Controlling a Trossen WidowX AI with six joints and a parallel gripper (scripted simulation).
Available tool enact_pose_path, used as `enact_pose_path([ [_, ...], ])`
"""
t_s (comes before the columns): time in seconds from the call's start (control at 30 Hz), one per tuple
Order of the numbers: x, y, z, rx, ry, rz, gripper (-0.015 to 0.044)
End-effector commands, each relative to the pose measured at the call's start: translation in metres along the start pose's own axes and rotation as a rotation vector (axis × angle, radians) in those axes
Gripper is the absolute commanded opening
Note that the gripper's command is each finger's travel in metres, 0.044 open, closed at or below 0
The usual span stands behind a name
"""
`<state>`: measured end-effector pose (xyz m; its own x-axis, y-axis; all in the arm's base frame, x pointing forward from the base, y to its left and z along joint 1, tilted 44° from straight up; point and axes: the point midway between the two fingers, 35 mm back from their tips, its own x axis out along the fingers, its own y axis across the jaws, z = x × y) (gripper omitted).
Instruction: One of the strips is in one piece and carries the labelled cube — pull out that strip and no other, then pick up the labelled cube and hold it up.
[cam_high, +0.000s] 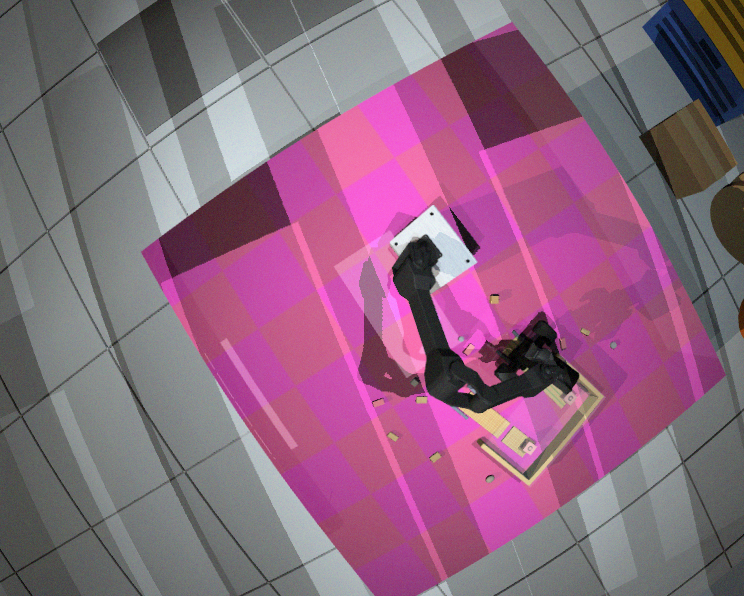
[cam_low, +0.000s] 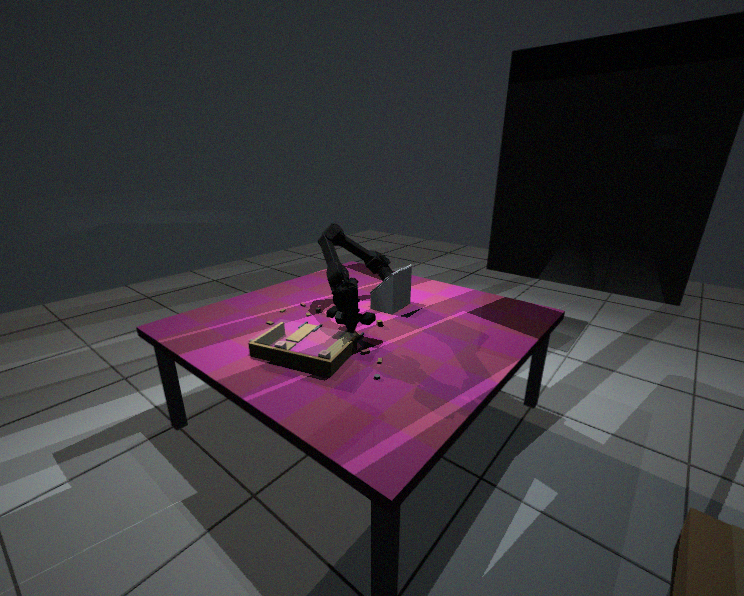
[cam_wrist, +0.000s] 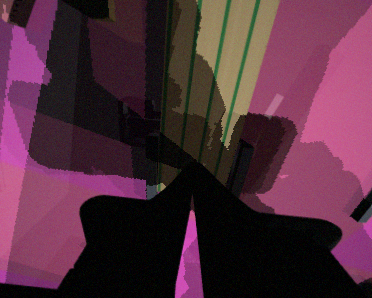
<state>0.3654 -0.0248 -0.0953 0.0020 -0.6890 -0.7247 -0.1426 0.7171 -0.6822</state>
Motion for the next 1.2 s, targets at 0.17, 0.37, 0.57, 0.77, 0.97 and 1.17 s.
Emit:
enact_pose_path([
  [0.17, 0.001, 0.000, 0.000, -0.005, -0.002, -0.004, 0.0000],
  [0.37, 0.002, 0.000, 0.000, -0.005, -0.002, -0.004, 0.0000],
  [0.57, 0.003, 0.000, 0.001, -0.005, -0.002, -0.004, 0.0000],
  [0.77, 0.003, 0.000, -0.004, -0.005, -0.001, -0.004, 0.0000],
  [0.97, 0.003, 0.000, -0.014, -0.005, -0.001, -0.004, 0.0000],
  [1.17, 0.003, 0.000, -0.023, -0.005, -0.001, -0.004, 0.0000],
])
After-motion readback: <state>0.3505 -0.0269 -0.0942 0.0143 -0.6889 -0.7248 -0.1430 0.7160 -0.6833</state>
